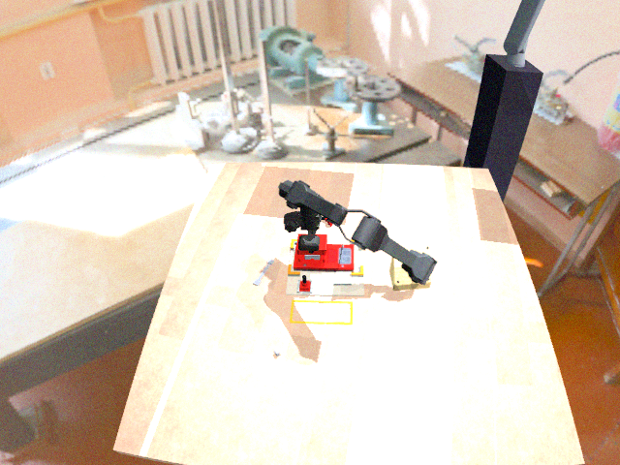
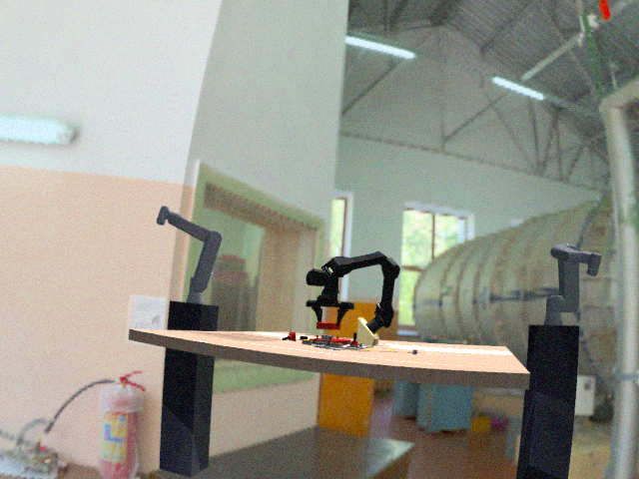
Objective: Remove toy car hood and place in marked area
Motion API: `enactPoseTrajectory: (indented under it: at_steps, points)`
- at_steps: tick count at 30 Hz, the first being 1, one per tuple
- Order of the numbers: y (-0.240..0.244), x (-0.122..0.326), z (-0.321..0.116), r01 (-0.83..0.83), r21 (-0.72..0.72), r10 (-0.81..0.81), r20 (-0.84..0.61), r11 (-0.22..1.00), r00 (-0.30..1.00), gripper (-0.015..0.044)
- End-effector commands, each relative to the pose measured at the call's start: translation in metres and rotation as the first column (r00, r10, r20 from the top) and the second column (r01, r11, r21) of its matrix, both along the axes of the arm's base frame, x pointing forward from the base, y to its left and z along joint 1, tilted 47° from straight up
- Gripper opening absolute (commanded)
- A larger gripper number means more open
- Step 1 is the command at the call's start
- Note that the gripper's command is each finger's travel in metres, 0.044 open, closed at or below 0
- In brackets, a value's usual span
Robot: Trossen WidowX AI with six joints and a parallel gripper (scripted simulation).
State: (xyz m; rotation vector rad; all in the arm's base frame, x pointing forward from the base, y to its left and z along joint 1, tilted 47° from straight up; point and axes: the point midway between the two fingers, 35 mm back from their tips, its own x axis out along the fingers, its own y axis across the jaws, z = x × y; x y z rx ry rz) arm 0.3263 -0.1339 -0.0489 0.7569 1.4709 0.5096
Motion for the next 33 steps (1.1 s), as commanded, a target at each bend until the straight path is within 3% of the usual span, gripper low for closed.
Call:
enactPoseTrajectory:
  at_steps: [1,8,33]
  points:
    - [-0.016,0.000,0.013,0.001,-0.010,-0.001,0.007,1.000,1.000,0.0000]
    - [-0.015,-0.001,0.017,0.006,-0.004,-0.006,0.004,1.000,1.000,0.0000]
    - [0.062,0.009,0.112,0.007,-0.014,-0.007,0.002,1.000,1.000,0.0000]
